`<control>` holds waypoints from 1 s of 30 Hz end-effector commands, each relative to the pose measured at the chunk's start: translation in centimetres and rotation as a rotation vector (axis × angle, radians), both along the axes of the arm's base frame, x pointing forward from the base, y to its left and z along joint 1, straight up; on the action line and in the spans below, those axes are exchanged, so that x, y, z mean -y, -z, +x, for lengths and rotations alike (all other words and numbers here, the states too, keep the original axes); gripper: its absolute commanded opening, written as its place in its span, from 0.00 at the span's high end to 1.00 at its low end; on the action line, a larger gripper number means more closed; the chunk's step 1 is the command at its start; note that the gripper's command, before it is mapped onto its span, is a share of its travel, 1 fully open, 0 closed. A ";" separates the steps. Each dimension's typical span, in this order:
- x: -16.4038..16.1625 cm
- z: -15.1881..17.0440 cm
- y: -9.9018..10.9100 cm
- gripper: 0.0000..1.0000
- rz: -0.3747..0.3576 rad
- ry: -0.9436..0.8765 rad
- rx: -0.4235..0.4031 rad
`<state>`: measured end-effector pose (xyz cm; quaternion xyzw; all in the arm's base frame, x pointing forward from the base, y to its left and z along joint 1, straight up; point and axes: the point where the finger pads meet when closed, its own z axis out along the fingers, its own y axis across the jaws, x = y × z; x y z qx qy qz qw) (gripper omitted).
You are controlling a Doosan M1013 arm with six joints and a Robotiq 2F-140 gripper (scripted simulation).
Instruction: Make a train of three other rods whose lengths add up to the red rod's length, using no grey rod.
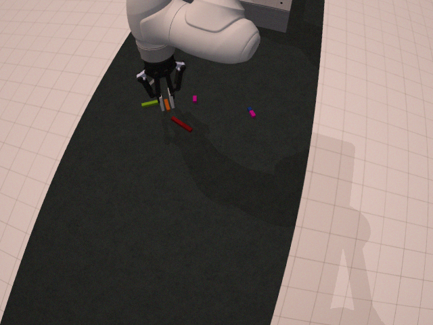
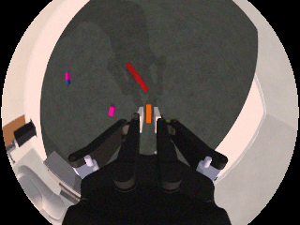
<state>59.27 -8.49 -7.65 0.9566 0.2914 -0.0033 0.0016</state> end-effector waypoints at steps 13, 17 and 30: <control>0.0 0.0 0.0 0.85 0.000 0.000 0.000; 0.0 0.0 0.0 0.85 0.000 0.000 0.000; 0.0 0.0 0.0 0.97 0.000 0.000 0.000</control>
